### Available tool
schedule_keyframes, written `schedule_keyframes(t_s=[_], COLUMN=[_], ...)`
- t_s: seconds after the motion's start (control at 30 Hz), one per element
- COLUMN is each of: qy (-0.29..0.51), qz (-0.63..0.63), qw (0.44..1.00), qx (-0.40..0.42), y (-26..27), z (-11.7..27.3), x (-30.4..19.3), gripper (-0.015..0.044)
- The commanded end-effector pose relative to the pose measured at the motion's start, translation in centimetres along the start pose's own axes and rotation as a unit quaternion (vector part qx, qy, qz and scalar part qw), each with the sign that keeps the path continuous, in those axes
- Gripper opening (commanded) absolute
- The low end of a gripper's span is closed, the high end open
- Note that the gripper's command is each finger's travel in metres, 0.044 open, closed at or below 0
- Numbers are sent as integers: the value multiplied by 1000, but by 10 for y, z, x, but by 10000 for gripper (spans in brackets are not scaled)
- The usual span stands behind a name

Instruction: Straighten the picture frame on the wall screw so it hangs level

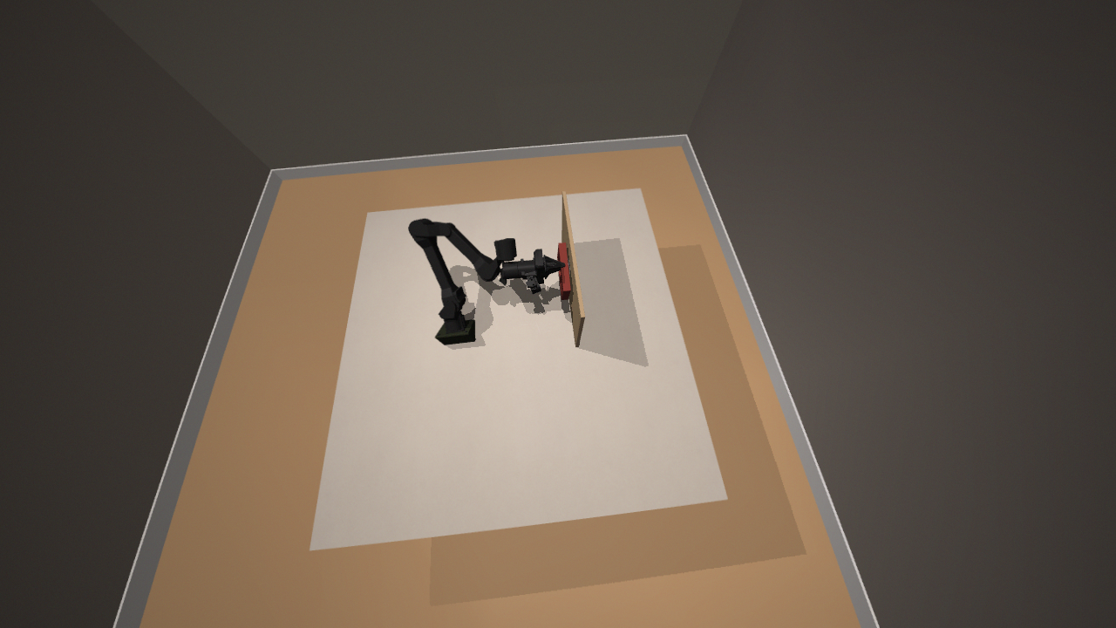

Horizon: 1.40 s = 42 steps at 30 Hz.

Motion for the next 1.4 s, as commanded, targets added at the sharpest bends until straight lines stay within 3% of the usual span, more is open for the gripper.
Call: schedule_keyframes(t_s=[0.0,1.37], qy=[4,4], qz=[3,3], qw=[1000,1000], qx=[10,10], y=[4,7], z=[0,0], x=[-3,-10], gripper=[0,0])
Point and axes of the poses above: the point midway between the two fingers, 35 mm back from their tips, its own z axis back along the fingers, its own y axis across the jaws, x = y × z, the point moved 7 cm from there along z, back along the fingers, and after that the axes turned 4 degrees about z, right-handed, at the moved point
